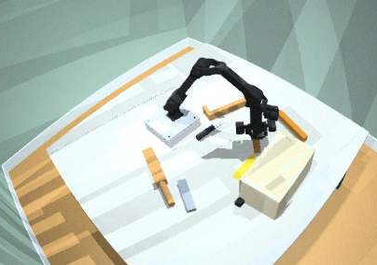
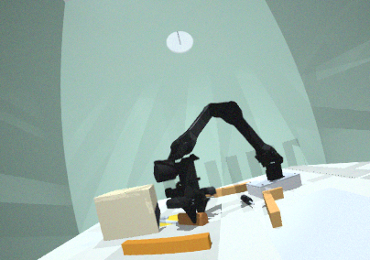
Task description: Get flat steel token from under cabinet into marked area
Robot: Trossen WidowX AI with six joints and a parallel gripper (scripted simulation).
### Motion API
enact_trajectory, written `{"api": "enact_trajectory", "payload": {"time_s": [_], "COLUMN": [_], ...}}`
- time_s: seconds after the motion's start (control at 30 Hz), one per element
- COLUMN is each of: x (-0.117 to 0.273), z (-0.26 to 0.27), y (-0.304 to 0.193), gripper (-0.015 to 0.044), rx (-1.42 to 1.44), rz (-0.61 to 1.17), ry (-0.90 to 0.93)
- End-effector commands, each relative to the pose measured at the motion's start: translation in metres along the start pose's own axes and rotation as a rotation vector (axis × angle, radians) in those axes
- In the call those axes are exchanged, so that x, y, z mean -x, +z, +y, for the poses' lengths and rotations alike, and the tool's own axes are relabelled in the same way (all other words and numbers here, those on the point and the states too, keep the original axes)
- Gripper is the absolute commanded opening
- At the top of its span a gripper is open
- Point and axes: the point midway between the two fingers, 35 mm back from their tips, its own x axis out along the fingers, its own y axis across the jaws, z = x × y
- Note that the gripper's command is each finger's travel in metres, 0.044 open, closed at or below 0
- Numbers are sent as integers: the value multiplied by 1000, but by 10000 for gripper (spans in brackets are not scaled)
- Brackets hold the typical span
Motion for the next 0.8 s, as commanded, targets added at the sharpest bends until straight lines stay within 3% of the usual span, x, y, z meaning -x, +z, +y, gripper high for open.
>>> {"api": "enact_trajectory", "payload": {"time_s": [0.0,0.77], "x": [-1,-1], "z": [-4,-2], "y": [1,-39], "gripper": [0,0], "rx": [-3,-3], "rz": [-2,1], "ry": [-5,-5]}}
